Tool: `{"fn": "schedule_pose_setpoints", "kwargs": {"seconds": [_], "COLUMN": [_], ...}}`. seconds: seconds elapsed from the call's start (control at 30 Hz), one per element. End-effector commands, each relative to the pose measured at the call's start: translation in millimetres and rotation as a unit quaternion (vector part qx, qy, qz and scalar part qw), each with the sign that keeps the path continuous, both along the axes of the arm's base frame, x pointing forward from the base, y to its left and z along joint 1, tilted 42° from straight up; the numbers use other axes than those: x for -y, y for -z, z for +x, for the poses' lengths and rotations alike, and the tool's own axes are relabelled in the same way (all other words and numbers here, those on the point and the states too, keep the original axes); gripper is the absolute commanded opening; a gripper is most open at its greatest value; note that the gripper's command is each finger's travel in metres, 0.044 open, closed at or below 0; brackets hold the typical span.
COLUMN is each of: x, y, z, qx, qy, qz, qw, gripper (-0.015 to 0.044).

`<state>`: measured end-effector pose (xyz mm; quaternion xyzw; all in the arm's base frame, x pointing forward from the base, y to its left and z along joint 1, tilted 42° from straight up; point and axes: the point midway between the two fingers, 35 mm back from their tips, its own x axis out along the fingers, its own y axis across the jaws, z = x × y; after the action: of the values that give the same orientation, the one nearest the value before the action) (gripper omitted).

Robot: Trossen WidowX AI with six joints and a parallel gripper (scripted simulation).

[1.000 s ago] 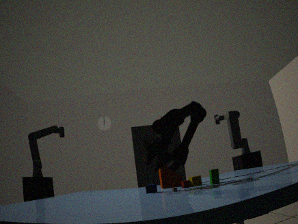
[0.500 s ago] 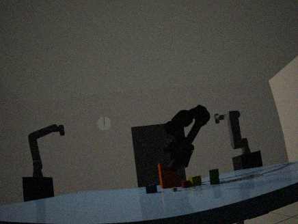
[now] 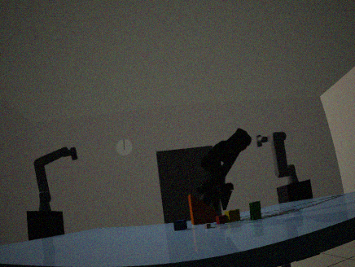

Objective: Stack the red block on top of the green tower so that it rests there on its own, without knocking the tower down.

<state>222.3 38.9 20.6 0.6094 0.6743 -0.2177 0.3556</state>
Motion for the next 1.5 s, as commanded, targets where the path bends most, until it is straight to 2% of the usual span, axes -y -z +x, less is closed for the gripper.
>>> {"fn": "schedule_pose_setpoints", "kwargs": {"seconds": [0.0, 0.93, 1.47], "x": [-4.2, -32.0, -32.4], "y": [4.4, 34.4, 34.8], "z": [-2.3, -3.0, -3.1], "qx": [-0.004, -0.004, -0.004], "qy": [0.004, 0.004, 0.004], "qz": [0.003, 0.004, 0.004], "qw": [1.000, 1.000, 1.000], "gripper": [0.0440, 0.0440, 0.0440]}}
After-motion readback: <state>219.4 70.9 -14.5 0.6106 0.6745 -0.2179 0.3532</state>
